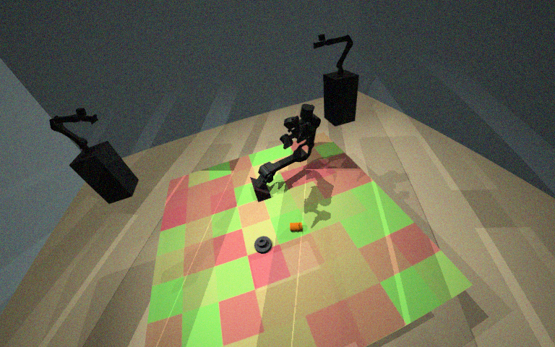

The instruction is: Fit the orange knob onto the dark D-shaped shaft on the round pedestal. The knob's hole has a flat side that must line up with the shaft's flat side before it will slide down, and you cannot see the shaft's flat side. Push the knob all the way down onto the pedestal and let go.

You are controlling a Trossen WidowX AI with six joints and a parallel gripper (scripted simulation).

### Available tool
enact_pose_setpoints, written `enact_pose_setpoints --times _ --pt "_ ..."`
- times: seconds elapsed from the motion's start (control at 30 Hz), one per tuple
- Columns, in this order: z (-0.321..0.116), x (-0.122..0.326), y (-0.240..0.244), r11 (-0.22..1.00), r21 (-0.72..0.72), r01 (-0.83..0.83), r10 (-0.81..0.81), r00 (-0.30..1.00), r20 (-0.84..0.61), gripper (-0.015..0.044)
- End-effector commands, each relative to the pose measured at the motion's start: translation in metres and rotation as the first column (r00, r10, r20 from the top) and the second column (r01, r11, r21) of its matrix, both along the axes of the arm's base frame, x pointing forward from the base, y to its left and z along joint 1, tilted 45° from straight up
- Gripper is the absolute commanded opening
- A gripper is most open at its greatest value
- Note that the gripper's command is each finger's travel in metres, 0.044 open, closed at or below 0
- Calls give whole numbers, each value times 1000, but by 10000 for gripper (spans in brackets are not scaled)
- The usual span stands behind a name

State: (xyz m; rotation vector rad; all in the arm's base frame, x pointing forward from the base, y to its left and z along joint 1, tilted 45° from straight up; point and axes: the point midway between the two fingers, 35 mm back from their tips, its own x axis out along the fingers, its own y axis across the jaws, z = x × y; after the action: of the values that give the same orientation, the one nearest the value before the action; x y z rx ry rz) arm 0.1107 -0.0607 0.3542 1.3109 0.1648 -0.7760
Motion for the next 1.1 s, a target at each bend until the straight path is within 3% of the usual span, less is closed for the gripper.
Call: enact_pose_setpoints --times 0.0,0.1,0.17,0.3,0.5,0.77,0.93,1.07 --pt "-1 1 -1 1000 5 -7 7 1000 -2 426" --pt "-11 24 -16 991 76 -107 109 994 -31 440" --pt "-23 46 -24 965 210 -158 168 985 -30 440" --pt "-54 92 -28 857 464 -223 271 962 -39 440" --pt "-105 142 -13 702 665 -254 419 903 -97 440" --pt "-192 193 47 347 938 1 543 815 -202 440" --pt "-250 200 98 166 947 275 618 719 -317 440" --pt "-259 200 106 147 937 316 628 702 -335 440"
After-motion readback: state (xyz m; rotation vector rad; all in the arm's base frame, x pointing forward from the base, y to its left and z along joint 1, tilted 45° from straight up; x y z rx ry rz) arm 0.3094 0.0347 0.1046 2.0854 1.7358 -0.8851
